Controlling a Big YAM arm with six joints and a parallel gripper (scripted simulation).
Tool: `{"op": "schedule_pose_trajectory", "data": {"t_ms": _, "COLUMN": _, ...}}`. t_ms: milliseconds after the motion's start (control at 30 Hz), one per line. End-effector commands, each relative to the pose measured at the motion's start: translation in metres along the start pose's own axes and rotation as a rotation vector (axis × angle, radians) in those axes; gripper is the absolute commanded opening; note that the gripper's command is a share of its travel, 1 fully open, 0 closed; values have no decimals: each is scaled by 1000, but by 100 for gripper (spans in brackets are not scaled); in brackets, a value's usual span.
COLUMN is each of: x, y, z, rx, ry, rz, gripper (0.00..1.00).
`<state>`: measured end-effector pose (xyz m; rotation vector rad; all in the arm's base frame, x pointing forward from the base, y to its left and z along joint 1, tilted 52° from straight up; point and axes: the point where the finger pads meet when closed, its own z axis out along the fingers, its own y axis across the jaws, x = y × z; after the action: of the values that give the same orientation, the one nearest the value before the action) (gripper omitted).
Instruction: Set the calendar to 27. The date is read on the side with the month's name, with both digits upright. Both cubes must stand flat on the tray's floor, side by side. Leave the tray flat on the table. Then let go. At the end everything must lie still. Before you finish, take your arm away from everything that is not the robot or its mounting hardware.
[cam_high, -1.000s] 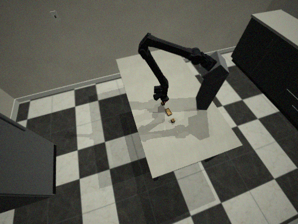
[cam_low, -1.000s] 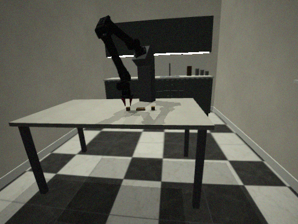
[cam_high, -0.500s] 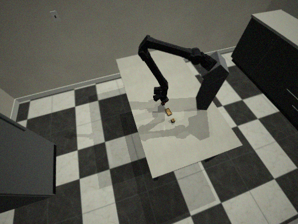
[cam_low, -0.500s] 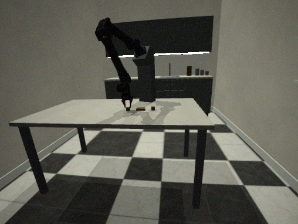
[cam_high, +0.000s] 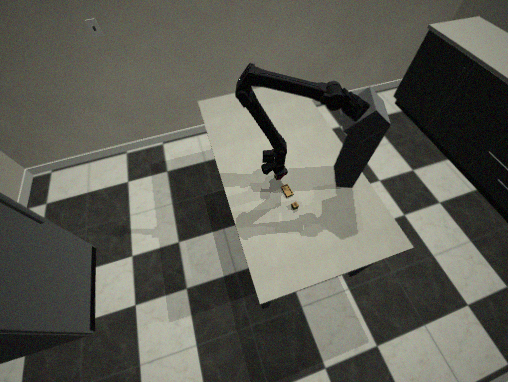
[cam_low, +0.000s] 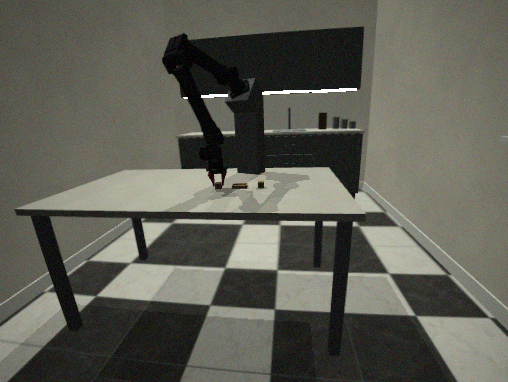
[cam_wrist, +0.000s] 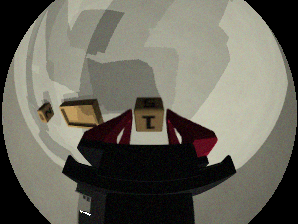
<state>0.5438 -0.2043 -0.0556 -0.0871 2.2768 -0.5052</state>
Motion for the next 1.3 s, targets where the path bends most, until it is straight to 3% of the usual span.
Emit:
{"op": "schedule_pose_trajectory", "data": {"t_ms": 0, "x": 13, "y": 4, "z": 1, "rx": -9, "ry": 16, "rz": -9, "gripper": 46}}
{"op": "schedule_pose_trajectory", "data": {"t_ms": 1100, "x": 13, "y": 4, "z": 1, "rx": -9, "ry": 16, "rz": -9, "gripper": 46}}
{"op": "schedule_pose_trajectory", "data": {"t_ms": 1133, "x": 13, "y": 4, "z": 1, "rx": -9, "ry": 16, "rz": -9, "gripper": 27}}
{"op": "schedule_pose_trajectory", "data": {"t_ms": 1267, "x": 13, "y": 4, "z": 1, "rx": -9, "ry": 17, "rz": -8, "gripper": 27}}
